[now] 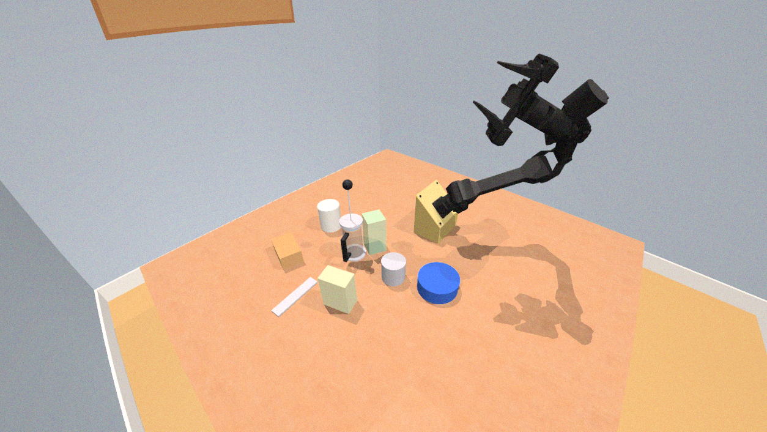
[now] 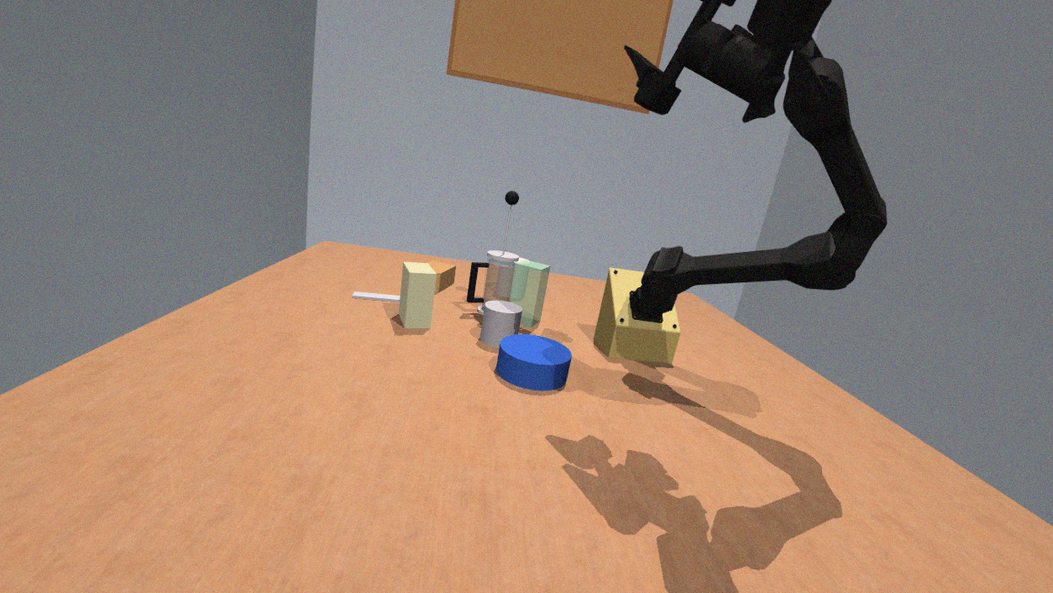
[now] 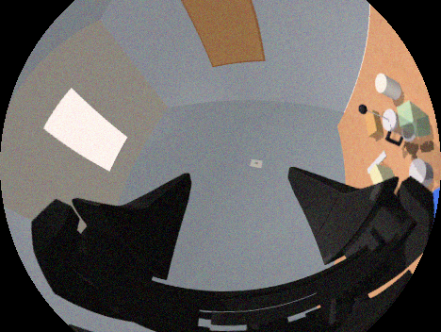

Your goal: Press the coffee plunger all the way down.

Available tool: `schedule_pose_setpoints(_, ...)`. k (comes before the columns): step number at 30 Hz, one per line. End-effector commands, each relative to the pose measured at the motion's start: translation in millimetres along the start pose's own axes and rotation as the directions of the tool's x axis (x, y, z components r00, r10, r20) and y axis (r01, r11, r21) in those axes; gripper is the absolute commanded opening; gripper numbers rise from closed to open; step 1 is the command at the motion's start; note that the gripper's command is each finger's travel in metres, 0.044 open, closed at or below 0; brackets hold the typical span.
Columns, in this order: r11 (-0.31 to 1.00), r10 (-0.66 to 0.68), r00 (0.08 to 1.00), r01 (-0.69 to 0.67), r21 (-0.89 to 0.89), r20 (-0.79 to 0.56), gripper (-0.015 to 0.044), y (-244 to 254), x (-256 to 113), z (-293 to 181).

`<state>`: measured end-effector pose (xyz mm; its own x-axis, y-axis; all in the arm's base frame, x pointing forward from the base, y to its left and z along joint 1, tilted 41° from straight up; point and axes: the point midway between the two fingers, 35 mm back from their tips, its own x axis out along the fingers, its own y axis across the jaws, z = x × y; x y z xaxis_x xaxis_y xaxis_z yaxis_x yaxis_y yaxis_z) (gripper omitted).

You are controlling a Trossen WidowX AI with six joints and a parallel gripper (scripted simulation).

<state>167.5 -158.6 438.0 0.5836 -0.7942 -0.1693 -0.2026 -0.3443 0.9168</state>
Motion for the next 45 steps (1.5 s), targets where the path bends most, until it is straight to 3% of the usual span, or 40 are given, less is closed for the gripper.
schedule_pose_setpoints(1,1.000,-0.006,1.000,0.006,-0.016,-0.001,0.0426,-1.6,2.3,-0.6)
schedule_pose_setpoints(7,0.953,-0.132,0.991,0.130,-0.275,0.009,0.0440,-35.3,48.1,-2.3)
schedule_pose_setpoints(12,0.787,-0.313,0.950,0.253,-0.563,-0.011,0.0440,-84.8,99.0,3.9)
schedule_pose_setpoints(15,0.614,-0.441,0.897,0.272,-0.741,-0.037,0.0440,-121.9,129.9,14.8)
schedule_pose_setpoints(20,0.420,-0.574,0.814,0.205,-0.884,-0.084,0.0440,-164.9,157.8,33.7)
schedule_pose_setpoints(28,0.242,-0.709,0.679,-0.018,-0.970,-0.190,0.0440,-222.3,181.8,68.2)
schedule_pose_setpoints(37,0.194,-0.758,0.539,-0.352,-0.916,-0.368,0.0440,-276.2,186.6,110.7)
schedule_pose_setpoints(45,0.193,-0.757,0.537,-0.359,-0.913,-0.372,0.0440,-312.6,172.1,111.1)
